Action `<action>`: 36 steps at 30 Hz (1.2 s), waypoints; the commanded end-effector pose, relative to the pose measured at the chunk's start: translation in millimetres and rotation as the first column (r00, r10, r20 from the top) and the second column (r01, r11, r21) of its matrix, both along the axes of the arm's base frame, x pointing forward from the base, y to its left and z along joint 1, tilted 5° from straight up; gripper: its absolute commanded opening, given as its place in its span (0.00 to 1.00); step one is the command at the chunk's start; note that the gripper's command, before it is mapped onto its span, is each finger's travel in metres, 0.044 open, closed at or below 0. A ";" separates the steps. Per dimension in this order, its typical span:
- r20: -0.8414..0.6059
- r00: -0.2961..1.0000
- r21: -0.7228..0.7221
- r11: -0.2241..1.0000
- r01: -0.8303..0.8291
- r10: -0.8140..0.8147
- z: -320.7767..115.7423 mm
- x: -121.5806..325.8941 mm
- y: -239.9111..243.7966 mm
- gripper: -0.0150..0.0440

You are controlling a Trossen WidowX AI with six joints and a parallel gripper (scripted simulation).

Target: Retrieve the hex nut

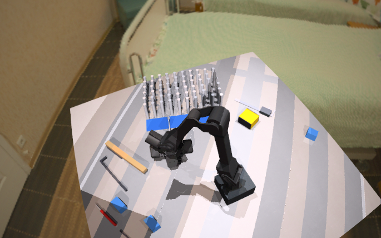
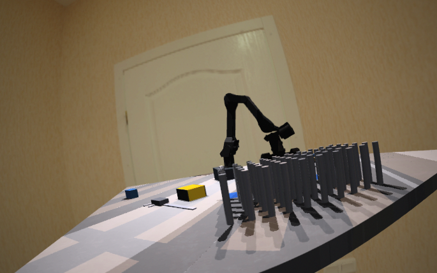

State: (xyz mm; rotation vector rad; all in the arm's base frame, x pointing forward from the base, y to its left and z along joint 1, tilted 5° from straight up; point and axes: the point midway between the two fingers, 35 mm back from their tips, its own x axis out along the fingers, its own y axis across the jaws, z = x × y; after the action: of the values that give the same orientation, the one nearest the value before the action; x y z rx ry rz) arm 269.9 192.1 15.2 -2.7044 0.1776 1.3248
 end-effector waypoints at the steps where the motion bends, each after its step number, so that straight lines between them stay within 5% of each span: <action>1: 0.013 1.000 0.014 1.000 0.005 -0.006 8.6 2.8 1.9 0.25; 36: 0.010 1.000 0.016 1.000 0.006 -0.006 52.5 -35.1 10.0 0.25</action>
State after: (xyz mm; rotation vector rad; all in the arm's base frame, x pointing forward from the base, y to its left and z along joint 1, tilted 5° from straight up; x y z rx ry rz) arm 230.6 196.8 46.2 -2.7032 0.1825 1.3455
